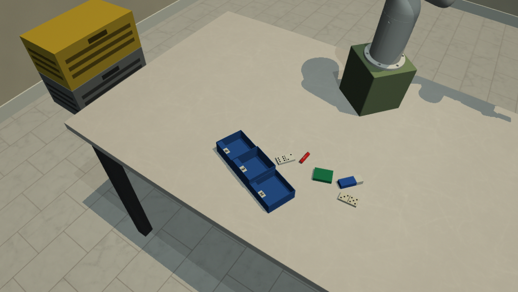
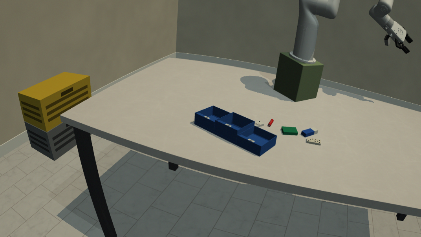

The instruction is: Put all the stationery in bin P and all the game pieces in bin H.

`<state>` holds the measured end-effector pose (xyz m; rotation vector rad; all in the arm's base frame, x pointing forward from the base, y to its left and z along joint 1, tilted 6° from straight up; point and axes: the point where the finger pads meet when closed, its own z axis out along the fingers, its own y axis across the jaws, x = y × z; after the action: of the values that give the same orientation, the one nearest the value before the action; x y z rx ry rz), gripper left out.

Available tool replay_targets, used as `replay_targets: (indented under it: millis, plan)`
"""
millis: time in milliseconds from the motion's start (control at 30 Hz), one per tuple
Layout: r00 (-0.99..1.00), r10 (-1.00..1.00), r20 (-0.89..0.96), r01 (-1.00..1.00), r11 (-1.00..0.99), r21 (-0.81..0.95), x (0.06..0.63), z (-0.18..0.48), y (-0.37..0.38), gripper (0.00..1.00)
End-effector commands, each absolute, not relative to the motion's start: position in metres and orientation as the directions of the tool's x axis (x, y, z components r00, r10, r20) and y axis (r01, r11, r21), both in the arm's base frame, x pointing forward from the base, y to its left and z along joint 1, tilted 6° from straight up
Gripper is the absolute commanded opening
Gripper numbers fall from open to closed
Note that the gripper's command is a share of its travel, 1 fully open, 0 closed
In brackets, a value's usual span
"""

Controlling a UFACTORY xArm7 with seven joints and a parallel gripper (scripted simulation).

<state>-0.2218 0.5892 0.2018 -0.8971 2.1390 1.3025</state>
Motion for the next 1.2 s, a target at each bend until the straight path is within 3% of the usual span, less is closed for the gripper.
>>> replay_targets:
  millis: [0, 533, 567, 1033, 1167]
  plan:
    - [-0.673, -0.283, -0.683, -0.737, 0.331, 0.589, -0.222, 0.204, 0.590, 1.00]
    - [-0.673, -0.283, -0.683, -0.737, 0.331, 0.589, -0.222, 0.204, 0.590, 1.00]
    - [-0.673, -0.283, -0.683, -0.737, 0.331, 0.589, -0.222, 0.196, 0.591, 0.07]
    - [-0.673, -0.282, -0.683, -0.737, 0.331, 0.589, -0.214, 0.080, 0.600, 0.07]
    - [-0.673, -0.282, -0.683, -0.737, 0.331, 0.589, -0.214, 0.078, 0.600, 0.07]
